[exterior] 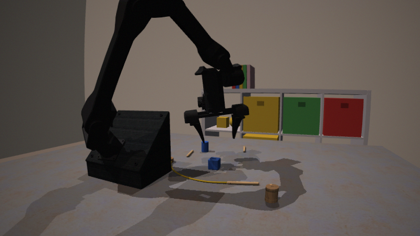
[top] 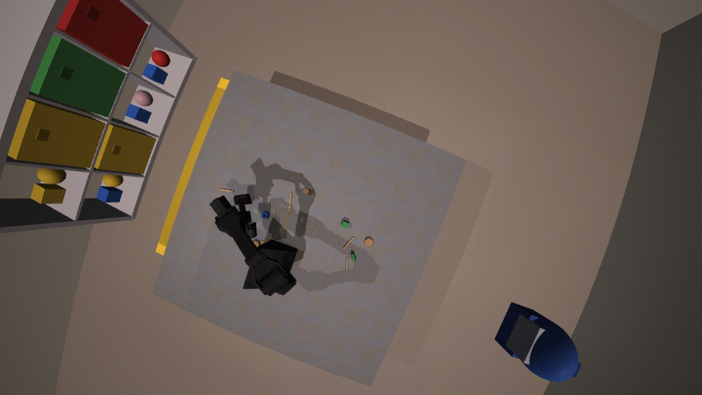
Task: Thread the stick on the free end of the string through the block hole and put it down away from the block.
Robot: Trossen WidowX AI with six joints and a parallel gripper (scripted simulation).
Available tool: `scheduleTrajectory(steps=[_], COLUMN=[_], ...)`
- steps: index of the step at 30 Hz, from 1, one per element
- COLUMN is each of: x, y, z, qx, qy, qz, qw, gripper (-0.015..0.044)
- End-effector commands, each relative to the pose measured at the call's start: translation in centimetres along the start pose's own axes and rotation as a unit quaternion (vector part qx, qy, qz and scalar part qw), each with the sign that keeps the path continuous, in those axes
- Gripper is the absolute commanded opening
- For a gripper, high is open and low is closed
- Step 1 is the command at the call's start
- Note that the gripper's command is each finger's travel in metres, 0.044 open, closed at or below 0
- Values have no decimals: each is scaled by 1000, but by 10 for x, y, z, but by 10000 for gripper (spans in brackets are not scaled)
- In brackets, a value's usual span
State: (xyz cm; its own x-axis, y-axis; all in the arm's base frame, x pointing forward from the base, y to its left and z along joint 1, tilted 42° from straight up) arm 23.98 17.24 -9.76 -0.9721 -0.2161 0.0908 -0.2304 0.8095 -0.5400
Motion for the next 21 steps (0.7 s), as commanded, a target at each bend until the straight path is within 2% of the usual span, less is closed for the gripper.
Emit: scheduleTrajectory(steps=[1,16,21], x=[7,7,7], y=[-36,-36,-35], z=[12,12,10], qx=[52,53,63], qy=[55,55,43], qz=[-87,-79,134], qw=[993,994,988], gripper=[440,440,440])
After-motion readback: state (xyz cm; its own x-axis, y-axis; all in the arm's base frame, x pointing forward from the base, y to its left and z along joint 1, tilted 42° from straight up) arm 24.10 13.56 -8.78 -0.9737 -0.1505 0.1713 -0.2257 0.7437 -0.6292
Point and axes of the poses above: the point midway between the two fingers, 35 mm back from their tips, its own z axis out along the fingers, its own x axis across the jaws, y = z × x, the point moved 1 cm from there along -z, back along the fingers, and after that the axes turned 10 degrees about z, right-handed, at the moved point
